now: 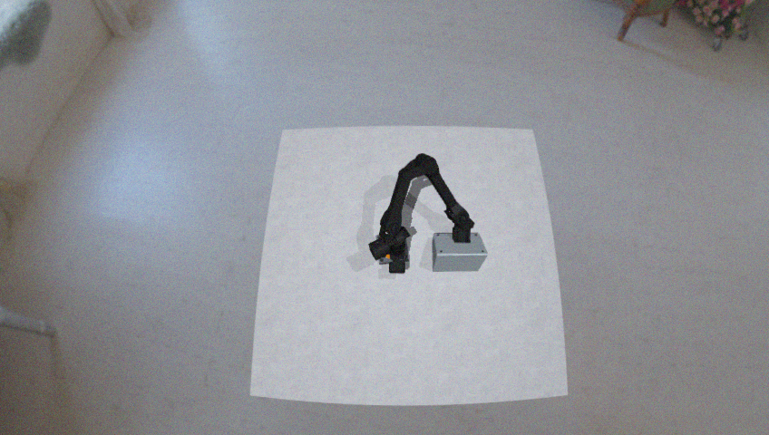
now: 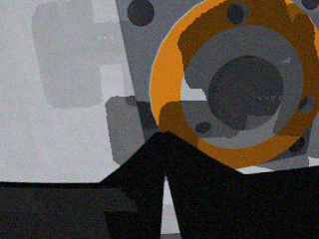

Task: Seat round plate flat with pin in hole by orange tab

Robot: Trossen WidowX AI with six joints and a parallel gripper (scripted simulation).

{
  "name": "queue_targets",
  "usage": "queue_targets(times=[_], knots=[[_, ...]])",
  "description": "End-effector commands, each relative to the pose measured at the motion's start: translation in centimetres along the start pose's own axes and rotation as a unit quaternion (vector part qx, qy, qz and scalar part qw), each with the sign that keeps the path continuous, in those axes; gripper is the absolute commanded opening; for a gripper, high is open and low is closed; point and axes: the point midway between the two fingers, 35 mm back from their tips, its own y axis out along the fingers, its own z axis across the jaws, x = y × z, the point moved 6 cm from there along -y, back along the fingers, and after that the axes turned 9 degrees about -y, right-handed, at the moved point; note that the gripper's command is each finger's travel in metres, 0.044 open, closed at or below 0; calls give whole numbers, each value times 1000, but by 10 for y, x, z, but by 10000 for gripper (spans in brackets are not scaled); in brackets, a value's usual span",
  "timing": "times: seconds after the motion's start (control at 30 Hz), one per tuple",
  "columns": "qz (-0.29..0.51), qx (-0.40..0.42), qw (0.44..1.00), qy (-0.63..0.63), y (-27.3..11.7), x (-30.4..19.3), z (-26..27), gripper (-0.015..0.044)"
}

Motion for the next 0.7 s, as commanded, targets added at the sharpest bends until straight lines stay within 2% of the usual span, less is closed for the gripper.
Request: queue_targets(times=[0.0, 0.67], knots=[[-3, -2, 1000, -4, 1, -2, -1, 0], [-2, -2, 1000, -4, 2, -24, -15, 0]])
